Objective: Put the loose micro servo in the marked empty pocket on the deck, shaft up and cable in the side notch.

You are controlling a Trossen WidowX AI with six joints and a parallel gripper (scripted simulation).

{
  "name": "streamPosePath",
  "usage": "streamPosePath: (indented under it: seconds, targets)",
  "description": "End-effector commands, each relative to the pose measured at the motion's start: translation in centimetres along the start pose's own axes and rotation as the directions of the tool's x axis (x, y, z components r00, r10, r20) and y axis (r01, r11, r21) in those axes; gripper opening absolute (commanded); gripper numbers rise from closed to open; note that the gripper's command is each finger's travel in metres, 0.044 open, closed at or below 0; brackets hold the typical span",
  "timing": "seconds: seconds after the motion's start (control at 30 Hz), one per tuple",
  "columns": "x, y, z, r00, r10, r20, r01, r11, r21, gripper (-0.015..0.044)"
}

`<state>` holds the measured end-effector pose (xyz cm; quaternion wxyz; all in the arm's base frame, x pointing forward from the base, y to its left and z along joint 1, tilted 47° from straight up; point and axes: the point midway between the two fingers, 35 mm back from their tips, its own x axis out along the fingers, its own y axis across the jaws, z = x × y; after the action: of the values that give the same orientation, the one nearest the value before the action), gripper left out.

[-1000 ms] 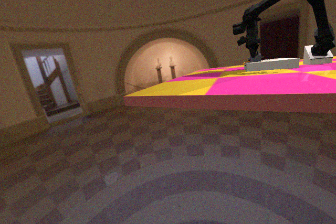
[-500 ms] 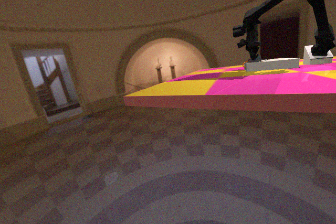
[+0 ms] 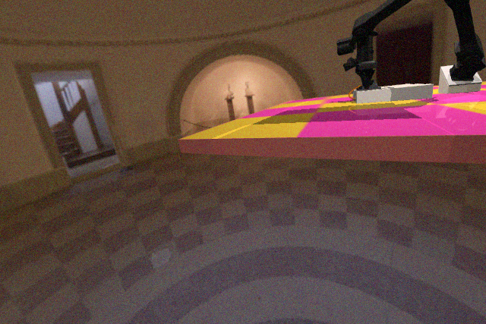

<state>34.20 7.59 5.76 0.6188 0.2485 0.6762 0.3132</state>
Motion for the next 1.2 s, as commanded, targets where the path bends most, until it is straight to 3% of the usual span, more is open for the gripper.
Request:
streamPosePath:
  seconds: [0.0,0.13,0.3,0.43,0.63,0.93,1.17]
  targets:
    - [-0.6,0.0,0.0,1.000,0.002,0.002,-0.002,1.000,0.005,0.0187]
    - [-3.3,0.1,-0.3,1.000,0.001,0.001,-0.001,1.000,0.005,0.0187]
    - [-3.5,0.0,-0.3,1.000,0.001,0.001,-0.001,1.000,0.005,0.0187]
    - [-5.0,-0.3,-2.4,1.000,0.000,0.007,0.000,1.000,0.014,0.0292]
    - [-9.4,-0.3,-10.1,1.000,0.000,0.003,0.000,1.000,0.009,0.0440]
    - [-10.0,-0.1,-11.1,1.000,0.000,0.007,0.000,1.000,0.009,0.0440]
    - [-13.4,-0.2,-10.7,0.989,-0.080,0.124,0.079,0.997,0.015,0.0440]
